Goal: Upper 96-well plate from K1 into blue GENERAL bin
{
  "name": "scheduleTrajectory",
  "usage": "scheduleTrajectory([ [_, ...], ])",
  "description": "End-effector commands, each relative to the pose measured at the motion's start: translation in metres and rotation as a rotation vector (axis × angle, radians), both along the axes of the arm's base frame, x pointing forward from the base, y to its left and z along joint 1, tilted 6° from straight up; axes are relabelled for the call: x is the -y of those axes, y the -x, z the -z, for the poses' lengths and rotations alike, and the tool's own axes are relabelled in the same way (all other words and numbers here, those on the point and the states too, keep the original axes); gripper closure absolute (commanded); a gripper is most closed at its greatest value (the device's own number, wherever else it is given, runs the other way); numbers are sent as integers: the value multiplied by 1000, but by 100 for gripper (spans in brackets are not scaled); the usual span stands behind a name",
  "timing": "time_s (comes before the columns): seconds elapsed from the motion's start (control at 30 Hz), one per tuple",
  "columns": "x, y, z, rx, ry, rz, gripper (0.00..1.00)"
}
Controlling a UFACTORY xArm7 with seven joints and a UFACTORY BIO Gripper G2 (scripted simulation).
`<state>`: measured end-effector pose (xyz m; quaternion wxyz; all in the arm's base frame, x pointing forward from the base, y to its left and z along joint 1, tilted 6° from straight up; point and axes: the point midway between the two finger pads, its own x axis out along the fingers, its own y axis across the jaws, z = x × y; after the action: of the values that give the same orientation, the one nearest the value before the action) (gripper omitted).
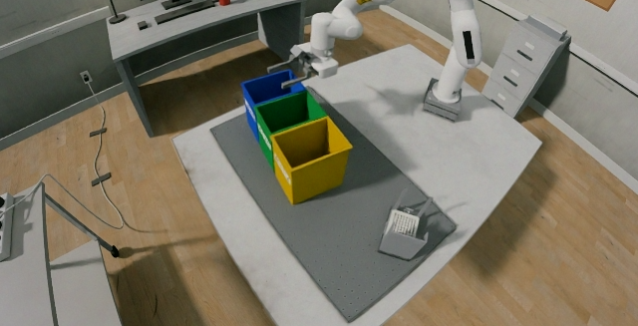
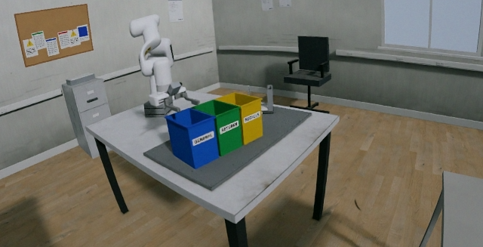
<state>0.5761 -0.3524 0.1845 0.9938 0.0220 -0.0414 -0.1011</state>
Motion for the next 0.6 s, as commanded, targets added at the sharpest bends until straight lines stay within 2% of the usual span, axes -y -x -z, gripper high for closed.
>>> scheduleTrajectory([
  [0.0, -22, 5, -8, 6, 7, -64, 82],
  [0.33, -68, 18, -20, 6, 6, -64, 82],
  [0.4, -68, 18, -20, 6, 6, -64, 82],
  [0.57, -92, 24, -27, 6, 6, -64, 82],
])
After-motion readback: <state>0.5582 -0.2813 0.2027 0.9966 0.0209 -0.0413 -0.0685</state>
